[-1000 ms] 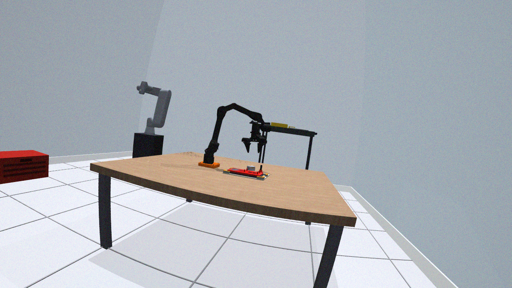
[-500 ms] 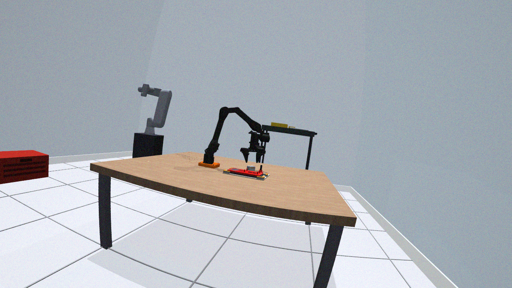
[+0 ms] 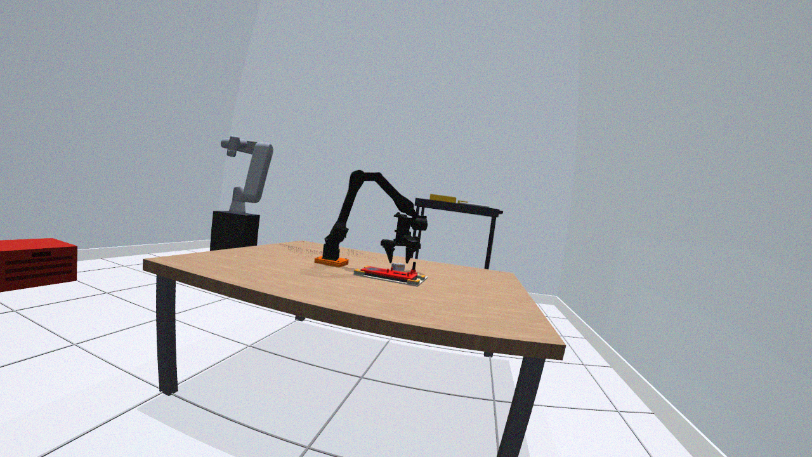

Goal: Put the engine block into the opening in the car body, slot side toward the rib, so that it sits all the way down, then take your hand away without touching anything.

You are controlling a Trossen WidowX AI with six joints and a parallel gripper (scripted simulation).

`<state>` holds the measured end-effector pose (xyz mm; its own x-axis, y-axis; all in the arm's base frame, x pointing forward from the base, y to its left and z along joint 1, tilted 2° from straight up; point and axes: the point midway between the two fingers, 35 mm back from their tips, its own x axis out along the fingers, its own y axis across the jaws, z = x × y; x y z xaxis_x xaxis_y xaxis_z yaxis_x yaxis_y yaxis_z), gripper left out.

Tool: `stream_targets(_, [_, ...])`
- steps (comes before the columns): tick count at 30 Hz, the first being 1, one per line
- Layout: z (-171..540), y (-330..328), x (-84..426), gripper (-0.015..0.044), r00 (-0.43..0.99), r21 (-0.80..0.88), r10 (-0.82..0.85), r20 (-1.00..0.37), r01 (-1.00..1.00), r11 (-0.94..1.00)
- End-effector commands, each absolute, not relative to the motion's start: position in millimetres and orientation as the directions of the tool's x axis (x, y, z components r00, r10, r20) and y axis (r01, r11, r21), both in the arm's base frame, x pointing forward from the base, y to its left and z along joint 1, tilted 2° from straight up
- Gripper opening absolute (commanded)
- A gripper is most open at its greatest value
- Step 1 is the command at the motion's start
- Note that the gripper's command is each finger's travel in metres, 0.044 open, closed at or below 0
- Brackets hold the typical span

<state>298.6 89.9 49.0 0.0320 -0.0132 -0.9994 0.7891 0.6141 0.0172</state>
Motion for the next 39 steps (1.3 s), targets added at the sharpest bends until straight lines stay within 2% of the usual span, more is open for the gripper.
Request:
stream_targets(1, [40, 89, 298, 0.044, 0.025, 0.007, -0.02, -0.999, 0.791, 0.611])
stream_targets(9, [29, 89, 298, 0.044, 0.025, 0.007, -0.02, -0.999, 0.791, 0.611])
stream_targets(17, [29, 89, 298, 0.023, 0.025, 0.007, -0.02, -0.999, 0.791, 0.611])
stream_targets(24, [29, 89, 298, 0.0183, 0.025, 0.007, -0.02, -0.999, 0.791, 0.611])
stream_targets(31, [43, 89, 300, 0.0, 0.025, 0.007, -0.02, -0.999, 0.791, 0.611])
stream_targets(39, [67, 90, 301, 0.0, 0.025, 0.007, -0.02, -0.999, 0.791, 0.611])
